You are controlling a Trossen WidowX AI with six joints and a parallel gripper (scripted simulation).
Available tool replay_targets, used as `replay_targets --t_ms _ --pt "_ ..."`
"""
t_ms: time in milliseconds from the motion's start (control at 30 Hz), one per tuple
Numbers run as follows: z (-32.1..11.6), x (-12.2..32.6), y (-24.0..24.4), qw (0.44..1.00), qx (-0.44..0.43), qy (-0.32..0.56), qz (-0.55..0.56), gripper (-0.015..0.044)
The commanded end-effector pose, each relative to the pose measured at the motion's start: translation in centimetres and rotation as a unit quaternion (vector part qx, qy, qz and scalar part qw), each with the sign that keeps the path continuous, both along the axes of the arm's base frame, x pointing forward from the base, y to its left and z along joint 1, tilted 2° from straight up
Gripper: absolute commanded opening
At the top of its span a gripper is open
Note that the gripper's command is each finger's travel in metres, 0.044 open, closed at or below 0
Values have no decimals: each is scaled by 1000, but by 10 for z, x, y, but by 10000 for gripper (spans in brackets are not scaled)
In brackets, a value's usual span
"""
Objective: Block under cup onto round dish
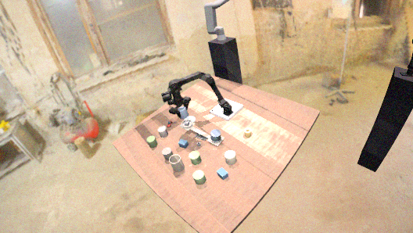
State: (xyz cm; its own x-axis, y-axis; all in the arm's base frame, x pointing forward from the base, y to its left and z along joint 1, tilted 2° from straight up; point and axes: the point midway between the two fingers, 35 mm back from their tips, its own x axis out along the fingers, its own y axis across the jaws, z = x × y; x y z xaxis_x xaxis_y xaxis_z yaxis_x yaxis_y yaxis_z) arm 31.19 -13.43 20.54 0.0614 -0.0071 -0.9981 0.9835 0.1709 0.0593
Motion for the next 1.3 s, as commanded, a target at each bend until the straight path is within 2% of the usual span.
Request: replay_targets --t_ms 0,600,1267 --pt "0 0 0 1000 -1 -1 0 0" --pt "0 0 -1 1000 -1 -1 0 0" --pt "-43 -72 -91 1000 -9 2 -16 0"
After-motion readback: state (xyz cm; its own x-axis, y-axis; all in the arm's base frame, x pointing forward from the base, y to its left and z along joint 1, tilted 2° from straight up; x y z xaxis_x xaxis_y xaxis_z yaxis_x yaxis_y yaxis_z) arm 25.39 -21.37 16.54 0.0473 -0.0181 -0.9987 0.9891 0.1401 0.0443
